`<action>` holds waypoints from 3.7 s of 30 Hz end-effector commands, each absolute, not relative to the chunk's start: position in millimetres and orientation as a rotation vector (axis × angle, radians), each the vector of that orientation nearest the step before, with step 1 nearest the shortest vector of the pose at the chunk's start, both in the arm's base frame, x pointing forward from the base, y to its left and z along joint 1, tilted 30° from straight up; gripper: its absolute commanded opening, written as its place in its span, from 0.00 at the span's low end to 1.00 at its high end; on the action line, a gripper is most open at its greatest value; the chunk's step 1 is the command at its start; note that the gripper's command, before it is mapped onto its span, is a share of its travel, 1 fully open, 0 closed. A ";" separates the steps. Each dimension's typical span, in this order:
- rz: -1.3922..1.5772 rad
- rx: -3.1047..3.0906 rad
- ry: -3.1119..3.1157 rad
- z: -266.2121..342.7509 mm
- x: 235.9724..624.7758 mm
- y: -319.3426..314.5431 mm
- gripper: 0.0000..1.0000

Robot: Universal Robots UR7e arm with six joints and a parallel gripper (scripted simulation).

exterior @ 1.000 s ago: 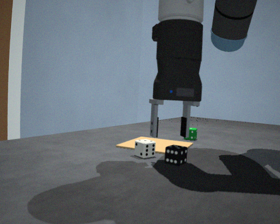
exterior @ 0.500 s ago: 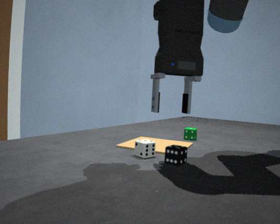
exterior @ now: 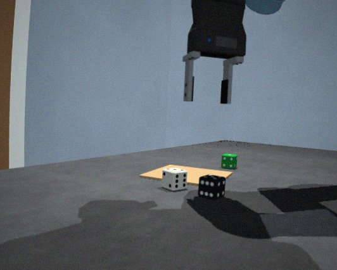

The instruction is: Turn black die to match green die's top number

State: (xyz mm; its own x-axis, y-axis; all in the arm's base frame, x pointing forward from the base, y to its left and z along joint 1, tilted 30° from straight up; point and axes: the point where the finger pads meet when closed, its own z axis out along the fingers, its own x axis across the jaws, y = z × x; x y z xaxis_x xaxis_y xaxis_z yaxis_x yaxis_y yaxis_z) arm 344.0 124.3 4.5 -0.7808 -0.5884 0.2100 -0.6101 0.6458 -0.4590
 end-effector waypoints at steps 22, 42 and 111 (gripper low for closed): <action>0.791 1.214 -2.694 8.6 340.9 126.6 1.00; 0.699 1.821 -2.176 3.0 328.1 126.5 1.00; 0.817 0.863 -2.895 1.9 331.9 104.7 1.00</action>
State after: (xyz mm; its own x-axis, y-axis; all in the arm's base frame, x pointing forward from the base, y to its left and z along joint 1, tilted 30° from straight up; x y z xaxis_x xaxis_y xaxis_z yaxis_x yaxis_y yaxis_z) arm 331.7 107.5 2.1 -0.7679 -0.6027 0.2170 -0.6266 0.6363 -0.4499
